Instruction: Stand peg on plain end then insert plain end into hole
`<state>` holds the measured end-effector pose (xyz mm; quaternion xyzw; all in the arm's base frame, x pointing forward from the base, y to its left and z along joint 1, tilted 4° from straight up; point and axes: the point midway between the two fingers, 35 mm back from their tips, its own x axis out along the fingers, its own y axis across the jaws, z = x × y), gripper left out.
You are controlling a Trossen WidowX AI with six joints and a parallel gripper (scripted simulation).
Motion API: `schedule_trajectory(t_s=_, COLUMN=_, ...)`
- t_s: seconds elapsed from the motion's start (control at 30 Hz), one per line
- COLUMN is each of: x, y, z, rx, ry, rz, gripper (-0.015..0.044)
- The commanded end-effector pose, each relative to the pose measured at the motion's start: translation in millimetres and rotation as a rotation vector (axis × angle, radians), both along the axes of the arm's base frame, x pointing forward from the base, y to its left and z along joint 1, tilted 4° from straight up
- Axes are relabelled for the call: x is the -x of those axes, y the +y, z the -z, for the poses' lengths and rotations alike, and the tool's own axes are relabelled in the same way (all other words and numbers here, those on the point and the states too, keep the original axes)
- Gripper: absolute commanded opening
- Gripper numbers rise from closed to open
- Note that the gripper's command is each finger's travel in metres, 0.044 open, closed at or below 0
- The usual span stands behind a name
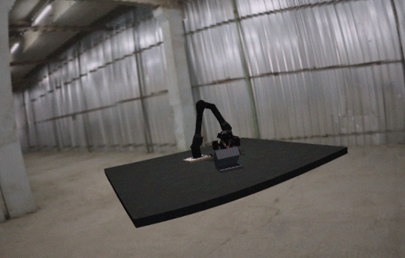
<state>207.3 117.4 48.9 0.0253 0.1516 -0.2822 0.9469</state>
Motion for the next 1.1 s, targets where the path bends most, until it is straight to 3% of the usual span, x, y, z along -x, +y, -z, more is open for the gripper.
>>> schedule_trajectory(t_s=0.0, x=1.1, y=0.6, z=0.5, rx=-0.001, ry=0.0, rz=0.0, gripper=0.005)
schedule_trajectory(t_s=1.07, x=7.1, y=4.9, z=2.0, rx=0.028, ry=-0.016, rz=-0.021, gripper=0.005)
